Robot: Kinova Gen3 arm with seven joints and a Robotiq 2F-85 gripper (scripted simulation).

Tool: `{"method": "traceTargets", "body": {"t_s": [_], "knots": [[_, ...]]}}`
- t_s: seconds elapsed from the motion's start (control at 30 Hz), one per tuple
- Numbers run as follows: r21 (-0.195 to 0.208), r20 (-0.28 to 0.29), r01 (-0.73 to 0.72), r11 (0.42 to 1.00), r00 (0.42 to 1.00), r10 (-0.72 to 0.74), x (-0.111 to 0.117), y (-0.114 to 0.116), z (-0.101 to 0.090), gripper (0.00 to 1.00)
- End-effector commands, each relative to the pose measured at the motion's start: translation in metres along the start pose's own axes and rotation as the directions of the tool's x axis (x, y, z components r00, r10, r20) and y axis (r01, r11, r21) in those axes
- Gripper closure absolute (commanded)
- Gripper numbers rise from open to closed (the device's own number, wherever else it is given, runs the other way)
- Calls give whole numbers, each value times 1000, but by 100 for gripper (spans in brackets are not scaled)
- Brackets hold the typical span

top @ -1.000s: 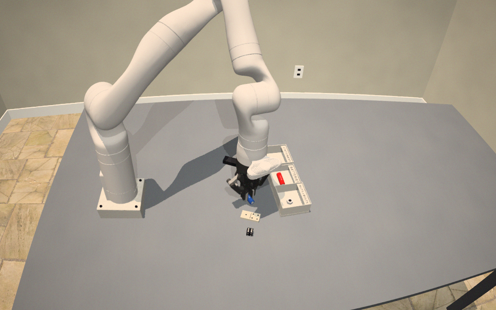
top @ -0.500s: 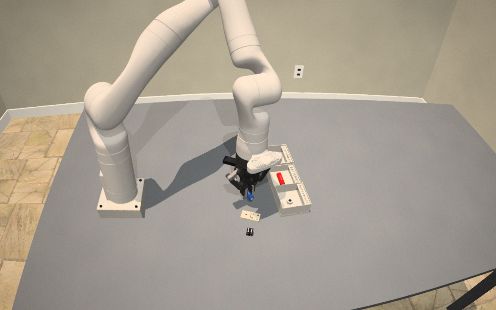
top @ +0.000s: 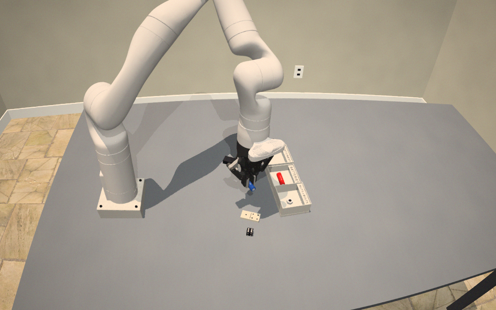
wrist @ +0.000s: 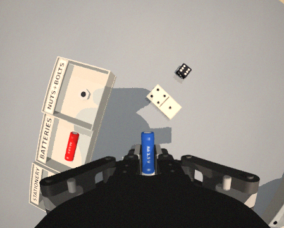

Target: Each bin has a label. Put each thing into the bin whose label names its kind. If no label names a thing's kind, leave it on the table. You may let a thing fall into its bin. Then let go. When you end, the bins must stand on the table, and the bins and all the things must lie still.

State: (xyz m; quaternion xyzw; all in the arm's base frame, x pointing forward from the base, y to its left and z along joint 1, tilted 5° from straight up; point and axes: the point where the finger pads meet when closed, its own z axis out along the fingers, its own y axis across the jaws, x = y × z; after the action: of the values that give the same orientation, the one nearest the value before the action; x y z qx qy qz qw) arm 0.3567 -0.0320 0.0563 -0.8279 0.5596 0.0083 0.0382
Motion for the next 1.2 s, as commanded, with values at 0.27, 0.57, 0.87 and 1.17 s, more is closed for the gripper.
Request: {"method": "traceTargets", "body": {"t_s": [0.27,0.57,0.87,1.17], "knots": [[6,1,5,1000,1000,-5,-1,-2,-2,91],[6,1,5,1000,1000,-5,-2,-26,-2,91],[5,3,-291,957,957,291,-4,-74,-2,91],[5,3,-335,942,942,335,-6,-116,-2,91]]}}
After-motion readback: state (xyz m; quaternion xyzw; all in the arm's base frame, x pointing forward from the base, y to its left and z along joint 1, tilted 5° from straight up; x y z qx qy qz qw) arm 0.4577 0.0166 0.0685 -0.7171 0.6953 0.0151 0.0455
